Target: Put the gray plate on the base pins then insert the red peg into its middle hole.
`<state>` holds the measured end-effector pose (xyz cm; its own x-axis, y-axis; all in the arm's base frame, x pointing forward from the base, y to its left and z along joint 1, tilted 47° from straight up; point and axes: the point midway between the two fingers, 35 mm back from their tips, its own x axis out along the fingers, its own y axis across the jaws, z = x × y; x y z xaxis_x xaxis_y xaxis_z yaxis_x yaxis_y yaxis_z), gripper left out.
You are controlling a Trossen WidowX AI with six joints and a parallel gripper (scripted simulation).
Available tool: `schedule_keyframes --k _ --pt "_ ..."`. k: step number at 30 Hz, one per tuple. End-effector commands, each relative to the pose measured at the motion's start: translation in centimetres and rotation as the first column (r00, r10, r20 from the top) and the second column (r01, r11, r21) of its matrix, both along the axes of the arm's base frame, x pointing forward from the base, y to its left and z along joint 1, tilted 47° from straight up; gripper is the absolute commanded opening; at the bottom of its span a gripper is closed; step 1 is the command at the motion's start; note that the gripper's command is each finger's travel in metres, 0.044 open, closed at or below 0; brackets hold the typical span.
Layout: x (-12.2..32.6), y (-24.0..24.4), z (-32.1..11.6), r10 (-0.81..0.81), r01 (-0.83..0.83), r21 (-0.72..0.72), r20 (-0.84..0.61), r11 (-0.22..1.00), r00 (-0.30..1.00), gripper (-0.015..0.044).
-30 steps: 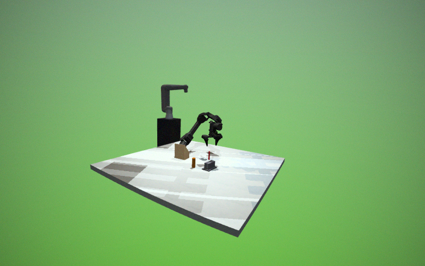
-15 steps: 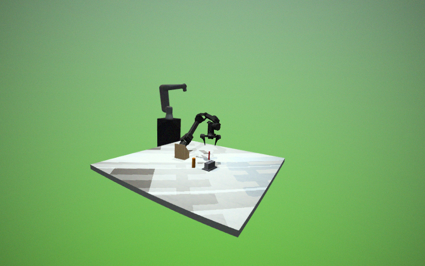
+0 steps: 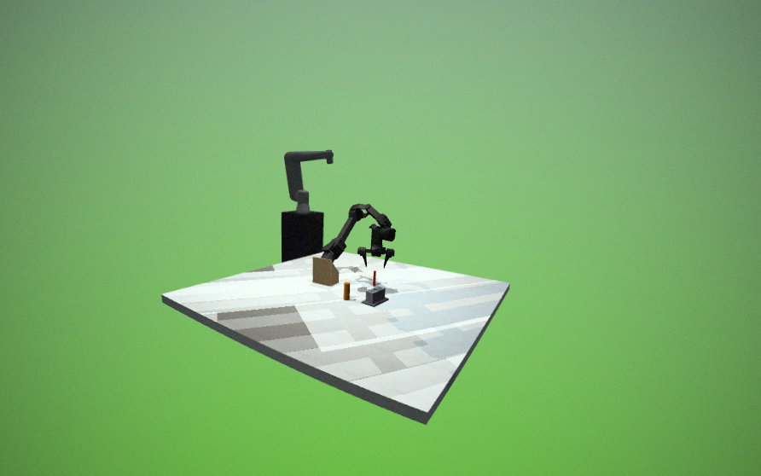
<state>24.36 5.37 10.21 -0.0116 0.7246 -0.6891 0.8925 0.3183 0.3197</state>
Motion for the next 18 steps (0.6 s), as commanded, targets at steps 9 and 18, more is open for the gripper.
schedule_keyframes --k 9,18 --pt "0.1 1.3 -1.3 -0.007 0.007 0.002 0.001 1.0 1.0 0.044" --pt "0.1 2.4 -2.3 -0.007 0.007 0.002 0.001 1.0 1.0 0.044"
